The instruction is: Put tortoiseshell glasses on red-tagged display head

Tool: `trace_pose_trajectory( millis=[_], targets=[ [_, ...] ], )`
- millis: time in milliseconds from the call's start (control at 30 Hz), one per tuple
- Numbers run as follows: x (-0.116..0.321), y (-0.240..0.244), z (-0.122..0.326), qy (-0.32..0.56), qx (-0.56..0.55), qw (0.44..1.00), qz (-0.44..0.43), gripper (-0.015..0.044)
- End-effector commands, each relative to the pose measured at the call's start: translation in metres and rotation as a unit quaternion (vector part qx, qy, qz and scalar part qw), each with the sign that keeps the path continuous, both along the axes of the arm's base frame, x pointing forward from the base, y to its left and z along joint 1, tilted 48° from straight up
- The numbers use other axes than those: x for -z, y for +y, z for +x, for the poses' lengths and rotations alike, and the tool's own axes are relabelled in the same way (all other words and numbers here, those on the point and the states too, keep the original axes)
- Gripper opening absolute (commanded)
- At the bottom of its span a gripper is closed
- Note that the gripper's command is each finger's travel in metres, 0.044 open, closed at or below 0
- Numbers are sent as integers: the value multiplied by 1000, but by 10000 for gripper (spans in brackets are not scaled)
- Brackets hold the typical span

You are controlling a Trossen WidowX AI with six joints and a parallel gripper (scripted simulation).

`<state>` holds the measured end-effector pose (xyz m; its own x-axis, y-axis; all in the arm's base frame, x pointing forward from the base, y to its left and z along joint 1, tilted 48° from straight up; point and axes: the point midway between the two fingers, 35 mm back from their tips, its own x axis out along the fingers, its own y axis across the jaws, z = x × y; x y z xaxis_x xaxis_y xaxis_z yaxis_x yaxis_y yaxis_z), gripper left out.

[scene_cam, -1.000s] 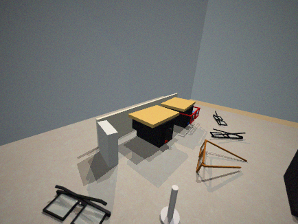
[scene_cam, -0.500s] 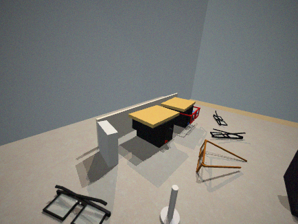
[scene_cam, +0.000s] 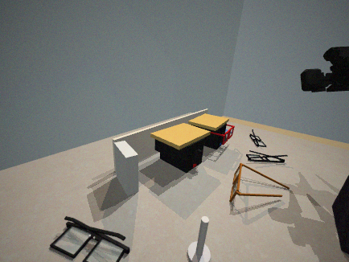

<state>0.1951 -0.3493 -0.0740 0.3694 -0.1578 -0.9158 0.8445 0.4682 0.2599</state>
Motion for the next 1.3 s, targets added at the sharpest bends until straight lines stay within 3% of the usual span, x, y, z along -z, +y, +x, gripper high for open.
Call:
trace_pose_trajectory(
  millis=[0,300,633,933,1267],
  targets=[
    [-6,57,49,5,-276,961,-5,200],
    [-15,122,85,-22,-543,839,-17,200],
    [-30,189,109,-88,-760,642,-41,200],
    [-47,247,120,-170,-881,437,-67,200],
    [-70,308,121,-278,-935,198,-102,200]
  ],
)
